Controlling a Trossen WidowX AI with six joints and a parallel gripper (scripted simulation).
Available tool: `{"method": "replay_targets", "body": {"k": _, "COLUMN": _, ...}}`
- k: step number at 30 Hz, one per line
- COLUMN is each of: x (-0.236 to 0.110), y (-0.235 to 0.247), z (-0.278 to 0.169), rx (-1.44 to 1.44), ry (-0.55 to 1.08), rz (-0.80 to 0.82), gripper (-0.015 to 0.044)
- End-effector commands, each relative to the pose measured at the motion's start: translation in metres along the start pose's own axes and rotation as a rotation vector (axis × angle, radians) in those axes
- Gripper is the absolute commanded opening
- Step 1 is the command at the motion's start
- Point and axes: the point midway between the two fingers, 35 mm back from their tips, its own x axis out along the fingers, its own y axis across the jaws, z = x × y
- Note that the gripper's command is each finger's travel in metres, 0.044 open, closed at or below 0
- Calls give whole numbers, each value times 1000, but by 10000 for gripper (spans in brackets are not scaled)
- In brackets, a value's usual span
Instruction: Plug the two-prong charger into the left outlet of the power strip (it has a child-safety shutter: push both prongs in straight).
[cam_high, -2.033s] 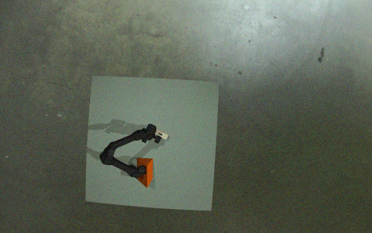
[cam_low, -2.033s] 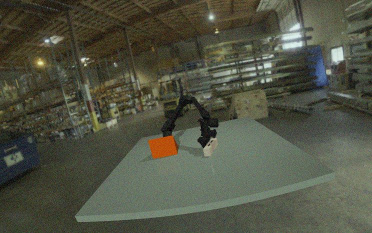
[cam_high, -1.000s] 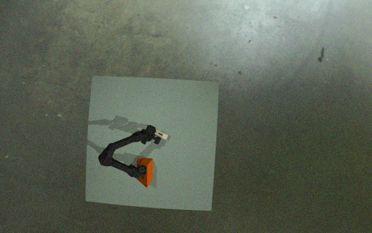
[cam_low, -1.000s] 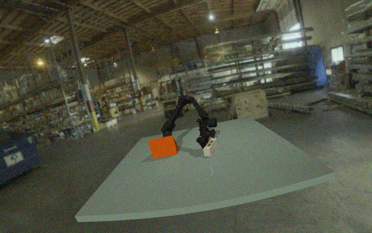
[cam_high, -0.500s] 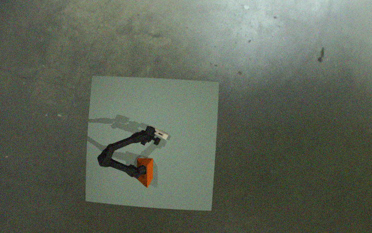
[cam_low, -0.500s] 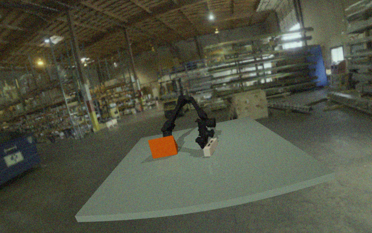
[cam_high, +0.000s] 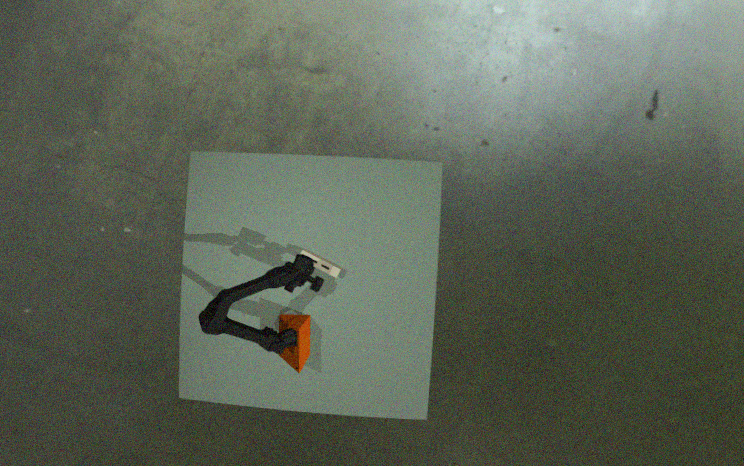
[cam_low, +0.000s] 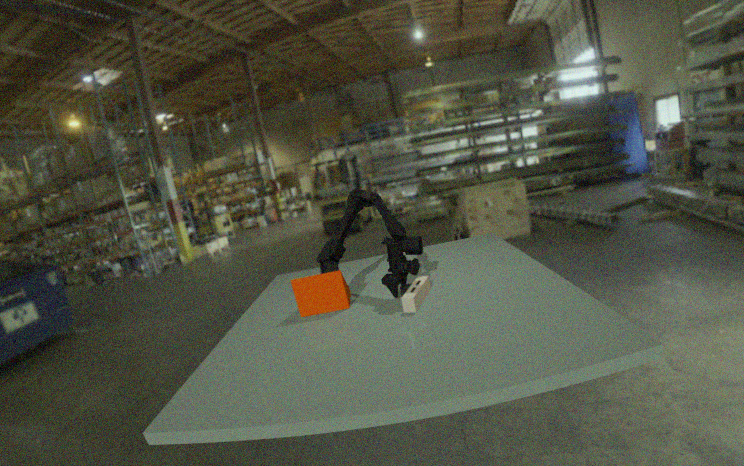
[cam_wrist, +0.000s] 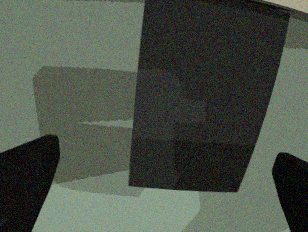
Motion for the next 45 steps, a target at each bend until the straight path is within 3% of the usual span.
{"method": "replay_targets", "body": {"k": 1, "x": 1, "y": 0, "z": -6, "rx": 7, "ry": 3, "rz": 5, "gripper": 440}}
{"method": "replay_targets", "body": {"k": 29, "x": 2, "y": -1, "z": -31, "rx": 3, "ry": -6, "rz": -2, "gripper": 440}}
{"method": "replay_targets", "body": {"k": 41, "x": -72, "y": -2, "z": -18, "rx": 130, "ry": -572, "rz": -32, "gripper": 440}}
{"method": "replay_targets", "body": {"k": 45, "x": -76, "y": -2, "z": -18, "rx": 139, "ry": -607, "rz": -28, "gripper": 440}}
